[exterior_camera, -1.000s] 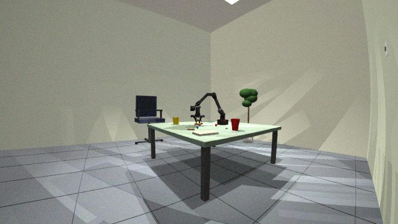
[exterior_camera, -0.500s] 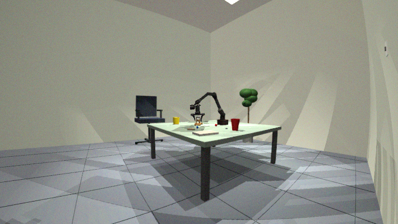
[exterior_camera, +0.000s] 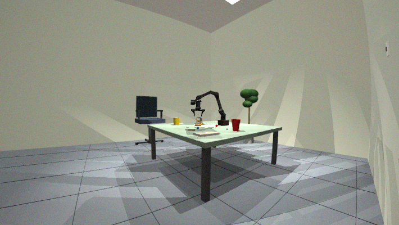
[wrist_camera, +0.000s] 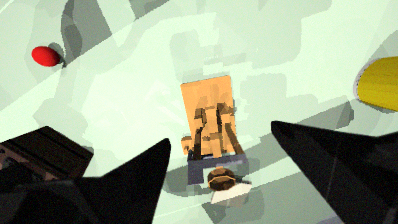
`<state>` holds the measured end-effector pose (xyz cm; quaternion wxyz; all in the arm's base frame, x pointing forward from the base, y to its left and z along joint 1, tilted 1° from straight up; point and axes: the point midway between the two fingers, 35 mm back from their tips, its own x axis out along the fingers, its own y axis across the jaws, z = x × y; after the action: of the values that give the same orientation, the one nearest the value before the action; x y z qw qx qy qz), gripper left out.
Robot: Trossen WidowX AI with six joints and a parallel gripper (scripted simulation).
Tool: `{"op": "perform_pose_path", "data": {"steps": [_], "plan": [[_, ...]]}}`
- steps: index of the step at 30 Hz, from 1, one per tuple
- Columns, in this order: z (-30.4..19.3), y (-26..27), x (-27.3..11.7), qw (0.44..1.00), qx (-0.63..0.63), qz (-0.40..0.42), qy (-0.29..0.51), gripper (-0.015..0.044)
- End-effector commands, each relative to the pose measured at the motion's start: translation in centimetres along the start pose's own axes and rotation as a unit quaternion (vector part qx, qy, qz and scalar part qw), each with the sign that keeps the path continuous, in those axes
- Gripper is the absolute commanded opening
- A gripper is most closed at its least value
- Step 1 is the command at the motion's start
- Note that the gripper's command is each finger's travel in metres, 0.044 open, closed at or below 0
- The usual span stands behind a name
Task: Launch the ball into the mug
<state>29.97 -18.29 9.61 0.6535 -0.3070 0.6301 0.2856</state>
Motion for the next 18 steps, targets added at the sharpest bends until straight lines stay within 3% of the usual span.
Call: {"op": "perform_pose_path", "data": {"steps": [1, 18], "plan": [[-0.1, 0.2, 2.9, 1.000, 0.002, 0.003, 0.001, 0.0440], [-0.1, 0.2, 5.3, 1.000, 0.002, 0.003, 0.001, 0.0440]]}}
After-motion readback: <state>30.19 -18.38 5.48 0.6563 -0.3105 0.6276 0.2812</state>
